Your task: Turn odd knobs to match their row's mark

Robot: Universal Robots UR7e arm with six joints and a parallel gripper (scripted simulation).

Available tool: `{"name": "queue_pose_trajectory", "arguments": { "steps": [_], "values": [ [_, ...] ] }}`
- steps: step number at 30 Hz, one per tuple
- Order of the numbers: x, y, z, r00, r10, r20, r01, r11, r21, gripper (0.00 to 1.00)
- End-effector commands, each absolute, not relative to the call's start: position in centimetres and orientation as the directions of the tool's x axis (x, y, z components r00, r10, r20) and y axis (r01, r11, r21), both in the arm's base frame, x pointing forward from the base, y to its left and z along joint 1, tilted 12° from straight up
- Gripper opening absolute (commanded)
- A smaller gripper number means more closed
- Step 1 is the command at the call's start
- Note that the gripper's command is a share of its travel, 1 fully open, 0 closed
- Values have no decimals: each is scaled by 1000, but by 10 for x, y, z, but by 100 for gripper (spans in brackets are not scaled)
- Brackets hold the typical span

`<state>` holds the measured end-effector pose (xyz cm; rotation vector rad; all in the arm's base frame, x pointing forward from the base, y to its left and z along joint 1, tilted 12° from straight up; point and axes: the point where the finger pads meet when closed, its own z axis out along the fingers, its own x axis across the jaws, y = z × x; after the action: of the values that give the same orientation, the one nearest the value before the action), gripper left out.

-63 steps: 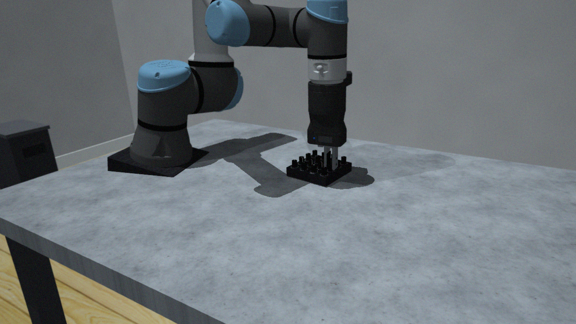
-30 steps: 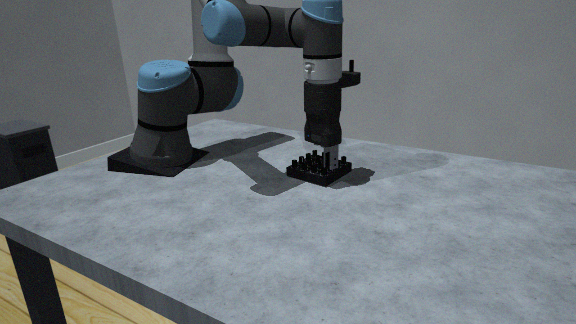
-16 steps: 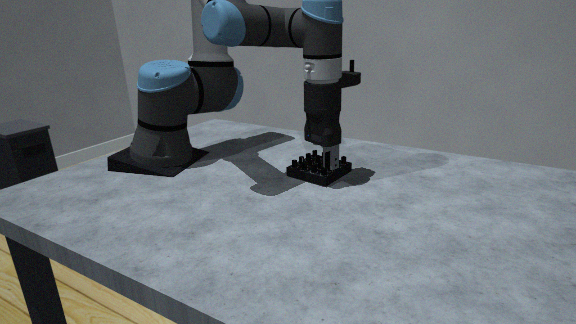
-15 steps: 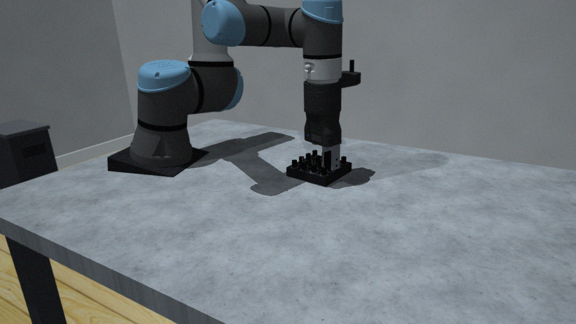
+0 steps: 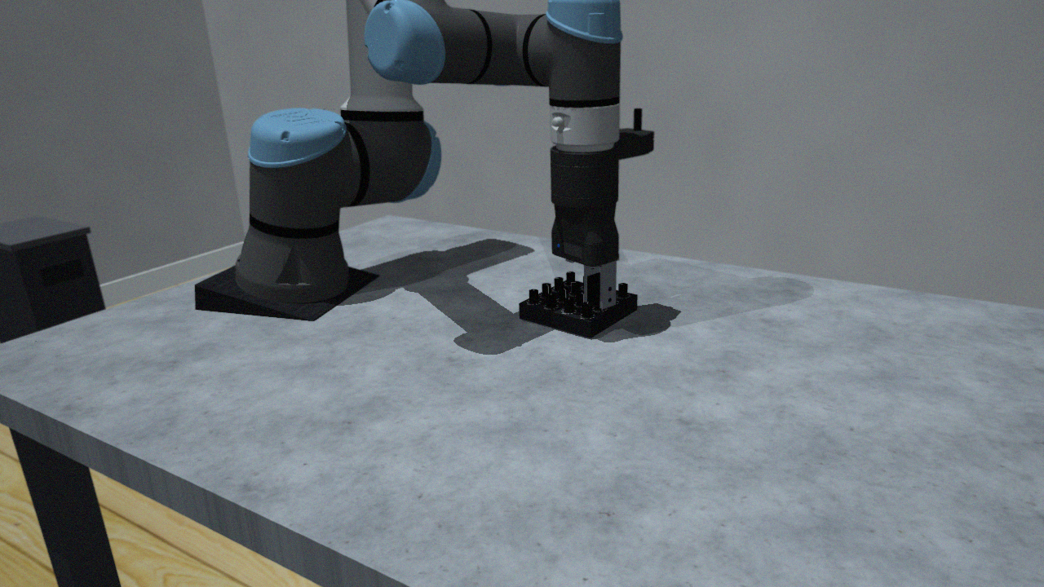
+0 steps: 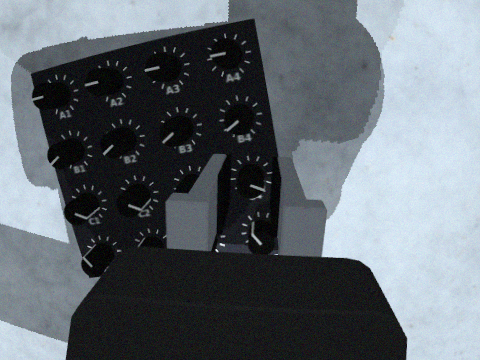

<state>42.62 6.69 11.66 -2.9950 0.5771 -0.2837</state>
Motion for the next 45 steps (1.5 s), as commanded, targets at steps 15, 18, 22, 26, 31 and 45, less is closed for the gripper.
{"name": "queue_pose_trajectory", "arguments": {
  "steps": [15,18,22,26,31,45],
  "values": [
    [423,66,133,912,-375,167,-360,-926,-112,46],
    [422,66,138,912,-375,167,-360,-926,-112,46],
    [421,66,146,912,-375,167,-360,-926,-112,46],
    [419,65,153,912,-375,167,-360,-926,-112,46],
    [419,65,154,912,-375,167,-360,-926,-112,46],
    [419,65,156,912,-375,167,-360,-926,-112,100]
  ]
}}
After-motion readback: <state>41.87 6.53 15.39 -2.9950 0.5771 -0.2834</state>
